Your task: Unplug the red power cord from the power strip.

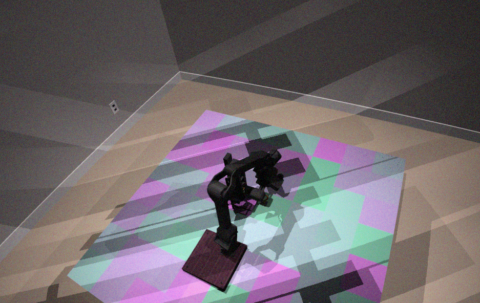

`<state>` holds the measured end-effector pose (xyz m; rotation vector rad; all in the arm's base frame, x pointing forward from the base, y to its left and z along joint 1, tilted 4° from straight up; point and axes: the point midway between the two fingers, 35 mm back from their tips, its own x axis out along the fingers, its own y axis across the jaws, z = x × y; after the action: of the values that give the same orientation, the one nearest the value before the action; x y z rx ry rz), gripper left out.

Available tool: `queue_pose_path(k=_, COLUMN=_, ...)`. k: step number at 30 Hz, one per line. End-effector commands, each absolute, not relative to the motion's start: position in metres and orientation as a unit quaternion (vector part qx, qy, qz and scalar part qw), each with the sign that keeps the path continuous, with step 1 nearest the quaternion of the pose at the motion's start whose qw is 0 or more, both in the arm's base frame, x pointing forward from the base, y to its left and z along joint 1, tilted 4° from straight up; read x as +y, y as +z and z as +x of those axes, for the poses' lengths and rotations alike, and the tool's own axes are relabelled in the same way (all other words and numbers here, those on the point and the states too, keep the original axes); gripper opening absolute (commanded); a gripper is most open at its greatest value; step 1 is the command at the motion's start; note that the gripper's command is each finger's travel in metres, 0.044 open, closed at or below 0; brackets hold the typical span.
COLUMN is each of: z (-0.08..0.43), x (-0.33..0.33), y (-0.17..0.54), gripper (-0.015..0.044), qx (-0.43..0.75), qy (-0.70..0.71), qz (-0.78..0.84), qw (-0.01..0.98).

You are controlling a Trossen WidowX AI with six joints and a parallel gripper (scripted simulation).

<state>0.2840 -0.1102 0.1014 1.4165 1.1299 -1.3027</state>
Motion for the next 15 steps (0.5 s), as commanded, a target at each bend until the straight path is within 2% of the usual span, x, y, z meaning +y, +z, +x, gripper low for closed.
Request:
queue_pose_path(k=1, z=0.278, x=-0.141, y=0.106, gripper=0.044, qx=0.452, qy=-0.527, qz=0.57, qw=0.439)
queue_pose_path(k=4, z=0.273, x=-0.159, y=0.108, gripper=0.044, qx=0.452, qy=-0.527, qz=0.57, qw=0.44)
queue_pose_path(k=15, z=0.273, x=-0.159, y=0.108, gripper=0.044, qx=0.452, qy=-0.527, qz=0.57, qw=0.44)
